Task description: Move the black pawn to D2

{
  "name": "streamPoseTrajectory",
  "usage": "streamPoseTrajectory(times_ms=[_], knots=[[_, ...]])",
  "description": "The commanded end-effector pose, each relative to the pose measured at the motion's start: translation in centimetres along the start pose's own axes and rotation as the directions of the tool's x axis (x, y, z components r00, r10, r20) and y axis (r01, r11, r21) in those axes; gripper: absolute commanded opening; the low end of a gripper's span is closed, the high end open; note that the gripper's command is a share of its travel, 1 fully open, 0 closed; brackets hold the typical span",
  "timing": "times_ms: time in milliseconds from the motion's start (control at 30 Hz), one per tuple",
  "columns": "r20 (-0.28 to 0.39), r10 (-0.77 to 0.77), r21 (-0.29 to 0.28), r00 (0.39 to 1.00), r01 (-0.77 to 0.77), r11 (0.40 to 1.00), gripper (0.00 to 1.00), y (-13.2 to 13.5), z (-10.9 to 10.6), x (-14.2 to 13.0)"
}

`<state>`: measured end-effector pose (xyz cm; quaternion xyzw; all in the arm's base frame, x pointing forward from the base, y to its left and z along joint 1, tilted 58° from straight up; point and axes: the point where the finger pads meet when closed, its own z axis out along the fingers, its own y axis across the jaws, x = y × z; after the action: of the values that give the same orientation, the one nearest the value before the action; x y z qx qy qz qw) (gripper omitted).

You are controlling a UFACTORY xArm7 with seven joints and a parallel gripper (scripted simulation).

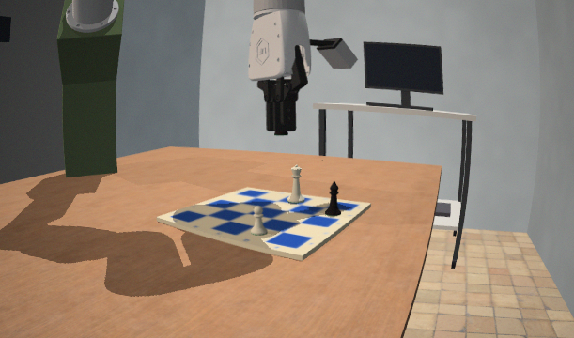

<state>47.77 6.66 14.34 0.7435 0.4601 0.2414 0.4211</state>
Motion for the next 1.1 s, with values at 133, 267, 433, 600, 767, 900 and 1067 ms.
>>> streamPoseTrajectory(times_ms=[133, 267, 433, 600, 767, 900, 1067], knots=[[0.018, 0.113, 0.006, 0.993, -0.113, 0.994, 0.00, 3.1, -0.2, -1.5], [0.019, 0.224, 0.003, 0.974, -0.224, 0.975, 0.00, 5.9, -0.2, -3.6], [0.021, 0.282, 0.001, 0.959, -0.282, 0.959, 0.00, 7.3, -0.2, -4.8], [0.021, 0.282, 0.001, 0.959, -0.282, 0.959, 0.00, 7.3, -0.2, -4.8], [0.021, 0.282, 0.001, 0.959, -0.282, 0.959, 0.00, 7.3, -0.2, -4.8], [0.021, 0.282, 0.001, 0.959, -0.282, 0.959, 0.00, 7.3, -0.1, -4.8], [0.021, 0.282, 0.002, 0.959, -0.282, 0.959, 0.00, 7.3, 0.4, -4.8]])
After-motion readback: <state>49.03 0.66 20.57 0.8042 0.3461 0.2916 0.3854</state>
